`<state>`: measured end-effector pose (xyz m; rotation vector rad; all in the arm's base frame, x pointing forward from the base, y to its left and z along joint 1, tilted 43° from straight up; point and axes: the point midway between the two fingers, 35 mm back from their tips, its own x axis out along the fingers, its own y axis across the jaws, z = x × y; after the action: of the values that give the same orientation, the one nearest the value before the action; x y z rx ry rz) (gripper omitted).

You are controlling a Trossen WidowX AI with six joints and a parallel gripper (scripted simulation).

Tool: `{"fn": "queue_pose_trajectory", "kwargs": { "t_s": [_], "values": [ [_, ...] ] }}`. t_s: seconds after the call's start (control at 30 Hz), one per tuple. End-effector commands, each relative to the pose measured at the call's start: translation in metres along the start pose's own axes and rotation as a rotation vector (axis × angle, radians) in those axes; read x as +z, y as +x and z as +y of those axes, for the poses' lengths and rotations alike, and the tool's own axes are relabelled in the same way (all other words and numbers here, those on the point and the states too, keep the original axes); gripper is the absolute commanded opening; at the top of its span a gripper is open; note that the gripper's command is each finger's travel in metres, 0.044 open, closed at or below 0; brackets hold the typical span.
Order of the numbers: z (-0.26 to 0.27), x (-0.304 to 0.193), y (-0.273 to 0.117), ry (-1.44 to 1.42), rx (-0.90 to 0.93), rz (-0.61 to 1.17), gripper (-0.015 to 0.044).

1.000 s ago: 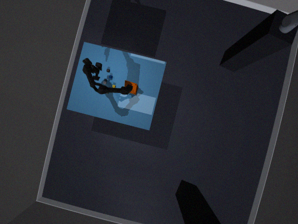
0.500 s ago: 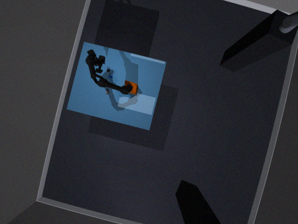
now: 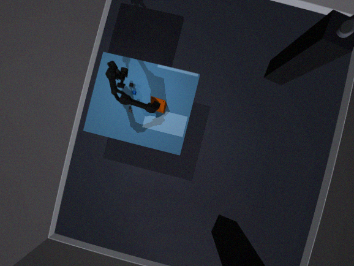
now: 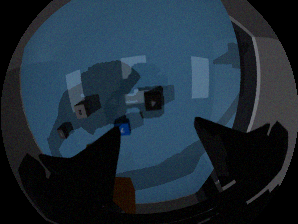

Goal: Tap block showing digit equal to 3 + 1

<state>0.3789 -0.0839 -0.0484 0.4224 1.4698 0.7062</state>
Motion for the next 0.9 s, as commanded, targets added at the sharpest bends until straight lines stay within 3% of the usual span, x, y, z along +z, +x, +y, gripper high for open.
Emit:
{"fn": "queue_pose_trajectory", "kwargs": {
  "t_s": [0.0, 0.1, 0.33, 0.87],
  "values": [
    [0.002, -0.002, 0.054, 0.006, 0.015, 0.018, 0.0269],
    [0.004, -0.004, 0.077, 0.005, 0.018, 0.017, 0.019],
    [0.004, -0.004, 0.077, 0.005, 0.018, 0.017, 0.002],
    [0.004, -0.004, 0.082, 0.005, 0.018, 0.017, 0.002]
  ]
}}
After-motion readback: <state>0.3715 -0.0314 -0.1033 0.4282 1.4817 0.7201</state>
